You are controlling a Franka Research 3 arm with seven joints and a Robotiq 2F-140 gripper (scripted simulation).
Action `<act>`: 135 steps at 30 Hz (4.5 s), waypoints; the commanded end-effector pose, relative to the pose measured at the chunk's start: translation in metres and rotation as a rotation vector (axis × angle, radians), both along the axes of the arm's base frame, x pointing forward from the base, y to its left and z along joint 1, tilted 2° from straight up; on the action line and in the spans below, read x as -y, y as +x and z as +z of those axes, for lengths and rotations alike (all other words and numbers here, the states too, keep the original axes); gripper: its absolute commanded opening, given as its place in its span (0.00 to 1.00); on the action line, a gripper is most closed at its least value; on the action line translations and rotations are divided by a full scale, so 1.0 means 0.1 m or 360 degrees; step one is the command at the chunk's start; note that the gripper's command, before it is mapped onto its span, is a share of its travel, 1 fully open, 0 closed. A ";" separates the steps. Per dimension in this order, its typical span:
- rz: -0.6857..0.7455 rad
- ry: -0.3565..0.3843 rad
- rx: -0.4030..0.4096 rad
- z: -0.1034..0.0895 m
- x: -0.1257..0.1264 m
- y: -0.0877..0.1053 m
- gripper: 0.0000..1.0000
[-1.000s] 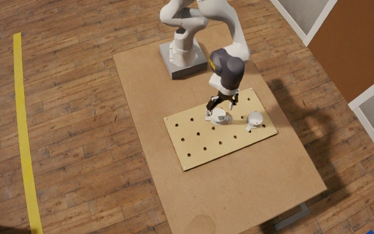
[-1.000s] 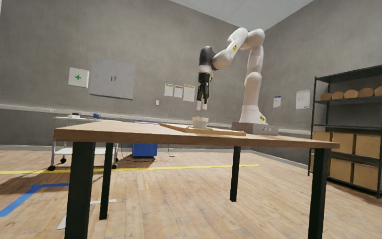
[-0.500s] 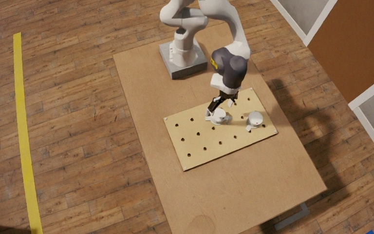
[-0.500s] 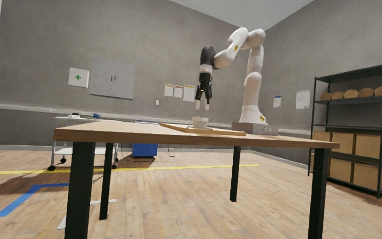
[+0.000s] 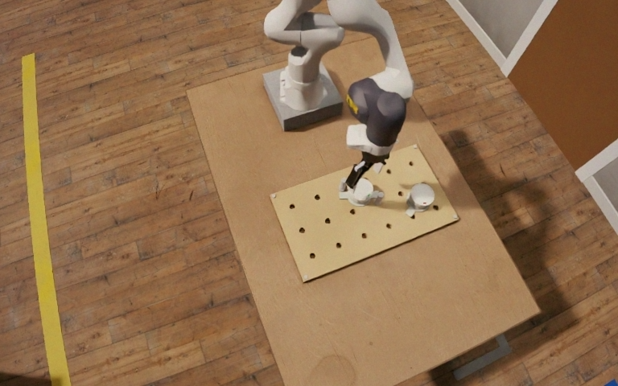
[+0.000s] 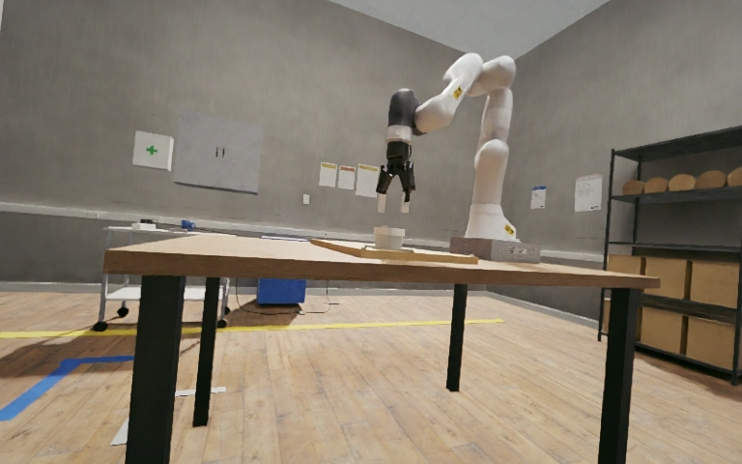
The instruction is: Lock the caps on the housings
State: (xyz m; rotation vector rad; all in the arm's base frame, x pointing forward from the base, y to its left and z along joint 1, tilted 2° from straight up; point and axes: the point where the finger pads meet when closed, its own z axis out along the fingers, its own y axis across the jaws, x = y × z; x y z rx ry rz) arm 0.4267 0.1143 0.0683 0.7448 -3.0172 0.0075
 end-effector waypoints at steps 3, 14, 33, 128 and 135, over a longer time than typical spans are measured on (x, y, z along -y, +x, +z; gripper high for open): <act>0.0119 0.0023 0.0003 0.00 -0.01 0.00 0.78; 0.0119 0.0023 0.0003 0.00 -0.01 0.00 0.78; 0.0120 0.0023 0.0003 -0.01 -0.01 0.00 0.78; 0.0120 0.0023 0.0003 -0.70 -0.01 -0.01 0.78; 0.0120 0.0023 0.0003 -0.70 -0.01 -0.01 0.78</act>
